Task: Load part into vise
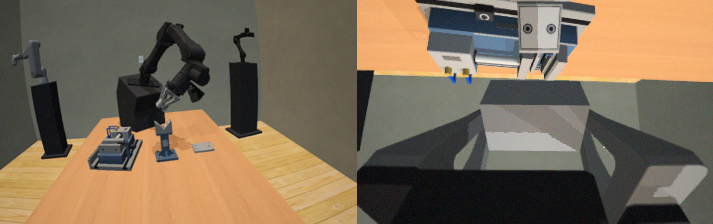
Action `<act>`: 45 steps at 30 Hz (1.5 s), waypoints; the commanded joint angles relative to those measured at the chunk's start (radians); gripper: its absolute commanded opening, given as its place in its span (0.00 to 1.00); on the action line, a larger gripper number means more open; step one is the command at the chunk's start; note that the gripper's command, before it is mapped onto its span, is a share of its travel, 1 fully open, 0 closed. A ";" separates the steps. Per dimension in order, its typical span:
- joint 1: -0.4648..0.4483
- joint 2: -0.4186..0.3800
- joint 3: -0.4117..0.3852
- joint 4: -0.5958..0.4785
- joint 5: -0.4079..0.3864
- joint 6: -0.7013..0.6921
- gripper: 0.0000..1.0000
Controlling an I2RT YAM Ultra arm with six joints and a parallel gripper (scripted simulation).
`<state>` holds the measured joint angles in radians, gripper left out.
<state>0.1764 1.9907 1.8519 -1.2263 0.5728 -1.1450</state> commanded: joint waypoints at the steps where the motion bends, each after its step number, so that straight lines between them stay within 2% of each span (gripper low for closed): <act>1: 0.006 -0.020 0.035 -0.026 0.034 0.008 0.00; 24: 0.006 -0.015 0.030 -0.009 0.034 0.011 0.00; 28: 0.010 0.012 0.029 0.011 0.034 0.012 0.00; 34: 0.004 -0.010 0.026 0.010 0.035 0.013 0.00; 39: 0.010 0.023 0.008 0.029 0.035 0.015 0.00; 42: 0.014 0.014 -0.008 0.036 0.035 0.017 0.00; 45: 0.013 0.028 0.002 0.049 0.035 0.018 0.00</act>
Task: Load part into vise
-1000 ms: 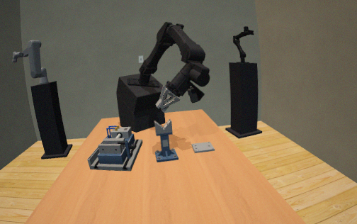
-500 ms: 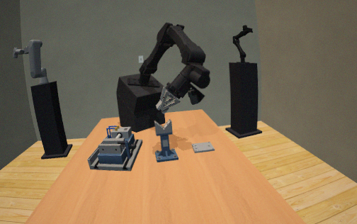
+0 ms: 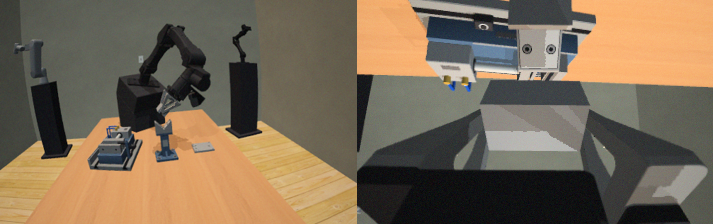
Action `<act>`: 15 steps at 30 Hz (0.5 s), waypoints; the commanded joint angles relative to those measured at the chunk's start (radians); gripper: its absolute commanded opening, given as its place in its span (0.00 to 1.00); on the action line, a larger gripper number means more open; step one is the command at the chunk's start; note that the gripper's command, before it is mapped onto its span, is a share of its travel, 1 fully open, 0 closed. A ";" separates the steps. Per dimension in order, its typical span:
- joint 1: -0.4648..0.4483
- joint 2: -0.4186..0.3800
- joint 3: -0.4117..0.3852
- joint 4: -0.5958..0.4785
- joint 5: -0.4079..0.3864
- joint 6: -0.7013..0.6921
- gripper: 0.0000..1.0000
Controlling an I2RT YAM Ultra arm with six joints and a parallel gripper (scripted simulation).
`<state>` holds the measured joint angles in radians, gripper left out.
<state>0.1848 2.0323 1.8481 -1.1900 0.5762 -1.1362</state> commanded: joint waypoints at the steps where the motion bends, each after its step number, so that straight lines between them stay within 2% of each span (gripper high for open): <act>1: 0.004 -0.007 0.001 0.015 0.032 0.009 0.00; 6: 0.006 -0.020 -0.007 -0.002 0.032 0.010 0.00; 8: 0.009 -0.017 0.010 0.023 0.032 0.012 0.00; 11: 0.010 0.025 -0.002 0.035 0.032 0.012 0.00; 15: 0.006 0.001 -0.004 0.039 0.033 0.015 0.00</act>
<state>0.1894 2.0670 1.8389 -1.1545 0.5785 -1.1309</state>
